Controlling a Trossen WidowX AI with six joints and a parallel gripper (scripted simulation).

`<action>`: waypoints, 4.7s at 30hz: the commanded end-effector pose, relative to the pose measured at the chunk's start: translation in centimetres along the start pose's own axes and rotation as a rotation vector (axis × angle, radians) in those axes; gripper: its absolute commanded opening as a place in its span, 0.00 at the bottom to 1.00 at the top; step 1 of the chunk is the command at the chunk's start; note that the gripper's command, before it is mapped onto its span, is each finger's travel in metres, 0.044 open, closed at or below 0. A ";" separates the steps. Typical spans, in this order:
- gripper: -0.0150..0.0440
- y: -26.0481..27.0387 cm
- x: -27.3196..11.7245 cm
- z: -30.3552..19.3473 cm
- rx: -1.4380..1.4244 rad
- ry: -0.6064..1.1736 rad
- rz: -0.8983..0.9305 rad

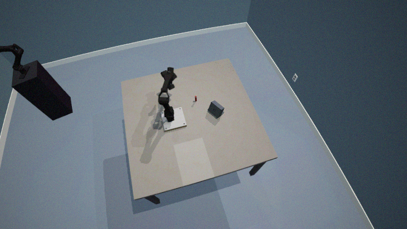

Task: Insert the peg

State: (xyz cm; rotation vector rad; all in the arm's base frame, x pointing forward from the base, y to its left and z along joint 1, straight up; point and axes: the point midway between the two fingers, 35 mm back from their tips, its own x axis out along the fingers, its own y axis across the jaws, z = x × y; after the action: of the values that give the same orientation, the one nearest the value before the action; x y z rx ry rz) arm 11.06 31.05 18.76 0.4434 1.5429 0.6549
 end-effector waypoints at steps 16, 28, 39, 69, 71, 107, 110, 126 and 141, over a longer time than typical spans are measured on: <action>1.00 -5.5 -1.6 8.4 -0.021 -0.131 -0.225; 1.00 -9.8 -3.3 12.6 0.026 -0.175 -0.356; 1.00 -14.2 -5.4 15.4 0.013 -0.160 -0.486; 1.00 -23.4 -9.7 18.1 -0.007 -0.030 -0.694; 1.00 -23.6 -9.5 18.1 -0.007 -0.030 -0.694; 1.00 -27.0 -5.4 18.2 -0.007 -0.030 -0.694; 1.00 -27.0 -5.4 18.2 -0.007 -0.030 -0.694; 0.33 -26.7 -5.6 18.4 -0.005 -0.039 -0.689; 0.25 -25.4 -7.1 18.6 -0.006 -0.037 -0.690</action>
State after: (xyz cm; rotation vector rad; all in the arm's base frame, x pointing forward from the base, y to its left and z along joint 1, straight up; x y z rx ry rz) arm 32.51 9.72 6.70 -0.0941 1.5397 0.1096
